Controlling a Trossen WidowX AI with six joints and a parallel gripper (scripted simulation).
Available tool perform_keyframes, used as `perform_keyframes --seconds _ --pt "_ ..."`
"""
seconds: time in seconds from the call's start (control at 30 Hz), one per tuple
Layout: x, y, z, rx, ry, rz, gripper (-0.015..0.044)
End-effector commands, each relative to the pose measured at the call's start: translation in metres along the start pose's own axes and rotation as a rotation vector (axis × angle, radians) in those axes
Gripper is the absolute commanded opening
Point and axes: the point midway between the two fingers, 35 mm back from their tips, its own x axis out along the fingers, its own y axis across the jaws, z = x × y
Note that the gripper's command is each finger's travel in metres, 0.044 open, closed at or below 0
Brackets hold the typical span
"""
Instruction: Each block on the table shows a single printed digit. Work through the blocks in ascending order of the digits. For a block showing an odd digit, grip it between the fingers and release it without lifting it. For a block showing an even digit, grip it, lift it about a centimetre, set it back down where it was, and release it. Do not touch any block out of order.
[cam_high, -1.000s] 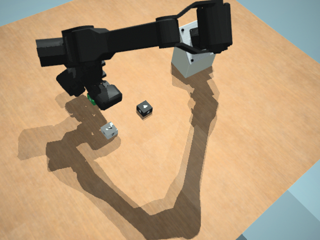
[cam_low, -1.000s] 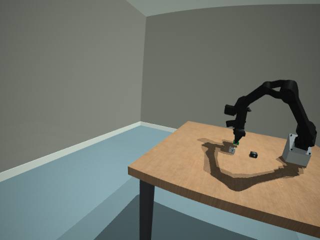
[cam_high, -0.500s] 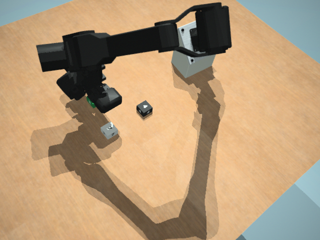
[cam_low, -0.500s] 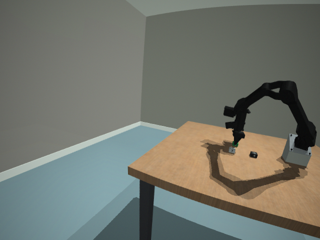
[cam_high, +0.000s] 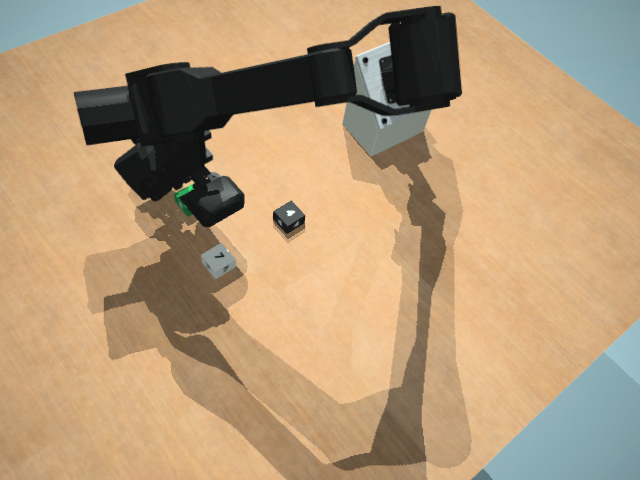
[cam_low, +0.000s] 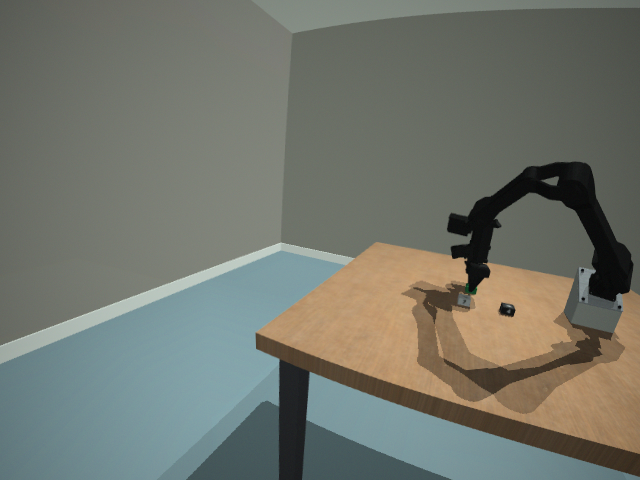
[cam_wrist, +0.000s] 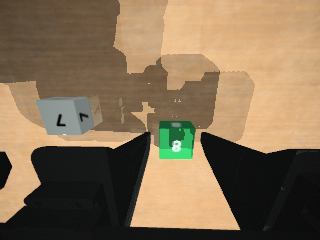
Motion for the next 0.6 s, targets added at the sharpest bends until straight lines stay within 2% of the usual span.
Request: perform_keyframes --seconds 0.0,0.07,0.2,0.33,0.57 --pt "0.001 0.0 0.0 0.005 -0.001 0.005 0.0356" --pt "0.001 0.0 0.0 0.005 -0.001 0.005 0.04" --pt "-0.002 0.0 0.0 0.005 -0.001 0.004 0.04" --pt "-0.036 0.0 0.0 0.005 -0.001 0.003 0.04" --pt "-0.04 0.01 0.001 0.005 -0.001 0.001 0.04"
